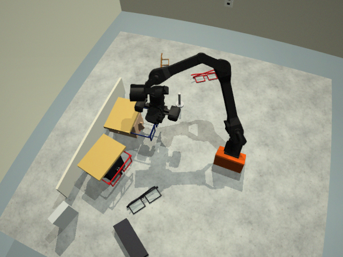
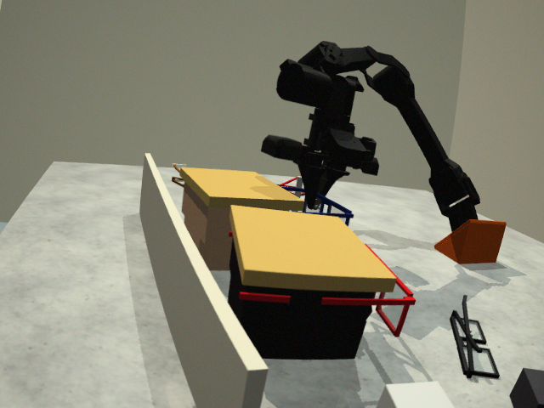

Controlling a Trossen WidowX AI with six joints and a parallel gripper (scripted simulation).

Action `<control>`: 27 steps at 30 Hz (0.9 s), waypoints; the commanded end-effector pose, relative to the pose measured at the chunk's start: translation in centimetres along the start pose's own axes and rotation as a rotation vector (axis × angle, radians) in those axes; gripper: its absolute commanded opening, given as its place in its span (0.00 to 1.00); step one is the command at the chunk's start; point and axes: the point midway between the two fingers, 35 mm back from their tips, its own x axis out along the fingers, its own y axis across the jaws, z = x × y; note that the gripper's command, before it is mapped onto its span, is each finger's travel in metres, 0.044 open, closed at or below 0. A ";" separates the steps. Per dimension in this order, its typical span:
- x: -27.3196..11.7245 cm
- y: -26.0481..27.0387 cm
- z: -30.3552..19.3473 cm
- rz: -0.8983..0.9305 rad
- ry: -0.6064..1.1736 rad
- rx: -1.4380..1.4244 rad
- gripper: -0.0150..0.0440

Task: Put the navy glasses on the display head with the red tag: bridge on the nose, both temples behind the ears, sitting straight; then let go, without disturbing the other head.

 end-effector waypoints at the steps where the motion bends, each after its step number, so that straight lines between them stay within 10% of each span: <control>1: 0.0 -0.7 -0.1 -0.003 0.005 -0.003 0.25; 27: 0.3 -4.1 -0.1 -0.005 0.005 -0.002 0.25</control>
